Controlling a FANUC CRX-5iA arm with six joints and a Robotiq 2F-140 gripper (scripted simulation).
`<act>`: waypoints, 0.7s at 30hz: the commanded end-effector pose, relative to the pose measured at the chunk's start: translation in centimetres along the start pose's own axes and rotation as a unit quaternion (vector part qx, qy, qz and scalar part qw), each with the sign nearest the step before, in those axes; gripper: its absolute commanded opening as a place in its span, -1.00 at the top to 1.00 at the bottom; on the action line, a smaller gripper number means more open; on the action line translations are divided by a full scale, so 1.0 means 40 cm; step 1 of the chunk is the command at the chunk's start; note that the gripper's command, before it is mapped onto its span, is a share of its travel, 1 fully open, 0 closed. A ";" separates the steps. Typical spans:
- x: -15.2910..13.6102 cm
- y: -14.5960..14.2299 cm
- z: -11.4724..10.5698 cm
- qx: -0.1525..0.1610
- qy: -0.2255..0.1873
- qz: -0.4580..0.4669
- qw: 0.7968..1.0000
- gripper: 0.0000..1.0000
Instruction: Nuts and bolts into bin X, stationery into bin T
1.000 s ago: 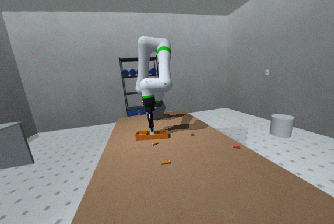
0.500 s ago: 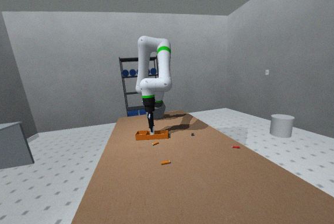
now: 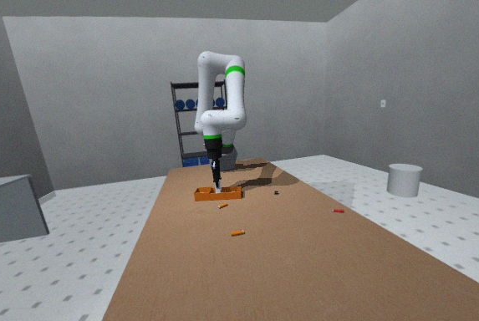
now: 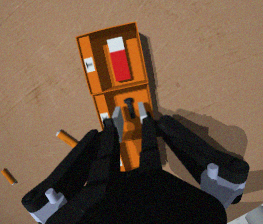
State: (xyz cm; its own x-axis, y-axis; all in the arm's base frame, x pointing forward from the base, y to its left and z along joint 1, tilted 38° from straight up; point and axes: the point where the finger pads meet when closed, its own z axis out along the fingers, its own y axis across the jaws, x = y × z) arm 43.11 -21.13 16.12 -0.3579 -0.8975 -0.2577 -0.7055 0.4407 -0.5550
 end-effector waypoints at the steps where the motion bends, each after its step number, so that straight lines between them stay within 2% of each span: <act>1: 0.000 0.000 -0.009 0.000 0.000 0.000 1.000 0.48; 14: 0.000 0.000 -0.046 0.000 0.000 0.000 1.000 0.48; 19: 0.000 0.000 -0.108 0.000 0.000 0.000 1.000 0.48; 21: 0.000 0.000 -0.108 0.000 0.000 0.000 1.000 0.48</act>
State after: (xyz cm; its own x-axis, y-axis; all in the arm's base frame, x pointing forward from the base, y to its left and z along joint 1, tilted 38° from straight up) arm 40.71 -21.07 19.23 -0.3580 -0.8976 -0.2573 -0.7056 0.4406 -0.5550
